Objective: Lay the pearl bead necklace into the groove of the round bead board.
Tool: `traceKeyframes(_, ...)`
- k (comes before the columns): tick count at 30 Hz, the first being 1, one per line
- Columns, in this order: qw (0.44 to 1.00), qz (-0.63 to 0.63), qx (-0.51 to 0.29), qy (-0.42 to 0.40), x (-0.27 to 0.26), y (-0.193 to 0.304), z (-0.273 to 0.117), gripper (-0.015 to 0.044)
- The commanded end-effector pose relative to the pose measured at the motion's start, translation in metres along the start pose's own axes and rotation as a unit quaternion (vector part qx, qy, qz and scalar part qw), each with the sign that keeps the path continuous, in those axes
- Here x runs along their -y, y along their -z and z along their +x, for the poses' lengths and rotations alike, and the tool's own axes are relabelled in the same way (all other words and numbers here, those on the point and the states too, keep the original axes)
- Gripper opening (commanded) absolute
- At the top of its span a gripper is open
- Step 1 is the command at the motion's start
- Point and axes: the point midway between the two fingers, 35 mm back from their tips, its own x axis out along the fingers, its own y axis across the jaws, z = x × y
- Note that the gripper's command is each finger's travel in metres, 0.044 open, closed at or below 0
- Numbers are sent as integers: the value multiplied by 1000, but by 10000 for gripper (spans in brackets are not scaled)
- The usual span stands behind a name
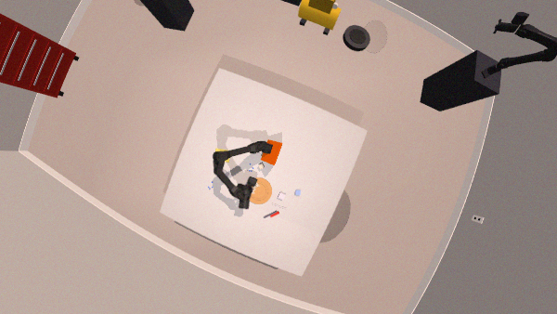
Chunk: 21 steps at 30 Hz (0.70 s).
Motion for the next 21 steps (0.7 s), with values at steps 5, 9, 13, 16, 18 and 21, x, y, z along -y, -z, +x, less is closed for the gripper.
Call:
traceKeyframes(5, 1000, -1, 1, 5, 2, -1, -11, 440)
traceKeyframes(9, 1000, -2, 2, 6, 3, -1, -10, 440)
traceKeyframes(13, 1000, -1, 2, 7, 3, 0, -15, 440)
traceKeyframes(16, 1000, -1, 2, 7, 3, 0, -15, 440)
traceKeyframes(18, 1000, -1, 2, 7, 3, 0, -15, 440)
traceKeyframes(21, 1000, -1, 2, 7, 3, 0, -15, 440)
